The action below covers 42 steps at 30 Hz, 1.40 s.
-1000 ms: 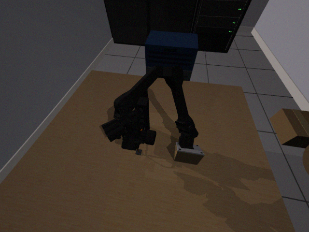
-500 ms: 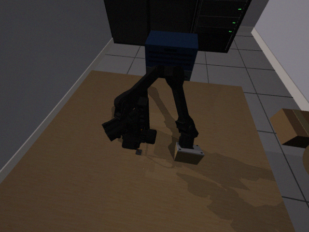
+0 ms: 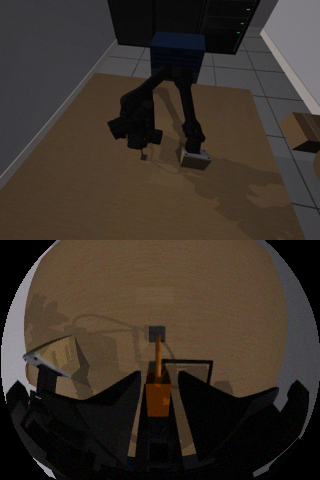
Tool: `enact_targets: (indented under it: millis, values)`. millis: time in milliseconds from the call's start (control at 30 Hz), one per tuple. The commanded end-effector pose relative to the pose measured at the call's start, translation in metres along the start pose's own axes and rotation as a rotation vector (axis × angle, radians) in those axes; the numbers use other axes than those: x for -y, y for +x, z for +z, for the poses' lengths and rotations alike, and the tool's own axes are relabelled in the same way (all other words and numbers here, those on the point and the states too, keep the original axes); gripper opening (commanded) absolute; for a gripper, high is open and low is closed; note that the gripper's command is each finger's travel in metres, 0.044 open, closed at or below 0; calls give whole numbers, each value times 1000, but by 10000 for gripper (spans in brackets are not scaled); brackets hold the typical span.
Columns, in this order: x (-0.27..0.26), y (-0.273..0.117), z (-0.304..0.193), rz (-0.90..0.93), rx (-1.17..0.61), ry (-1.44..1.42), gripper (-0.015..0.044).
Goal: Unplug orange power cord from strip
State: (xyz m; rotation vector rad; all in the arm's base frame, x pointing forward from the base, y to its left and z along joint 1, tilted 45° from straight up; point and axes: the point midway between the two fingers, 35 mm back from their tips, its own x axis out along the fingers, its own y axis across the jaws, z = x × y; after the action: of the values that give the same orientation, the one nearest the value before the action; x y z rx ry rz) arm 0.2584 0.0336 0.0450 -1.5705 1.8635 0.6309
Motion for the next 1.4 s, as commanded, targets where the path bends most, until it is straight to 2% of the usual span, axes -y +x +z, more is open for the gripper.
enact_targets:
  millis: [0,867,1000,1267,1367]
  values:
    - [-1,0,-9,-3,-3,-7,160]
    - [-1,12,-24,-3,-5,-7,160]
    - [-1,9,-24,1,-3,0,55]
    - [-1,9,-24,1,-3,0,2]
    - [-1,9,-22,1,-2,0,0]
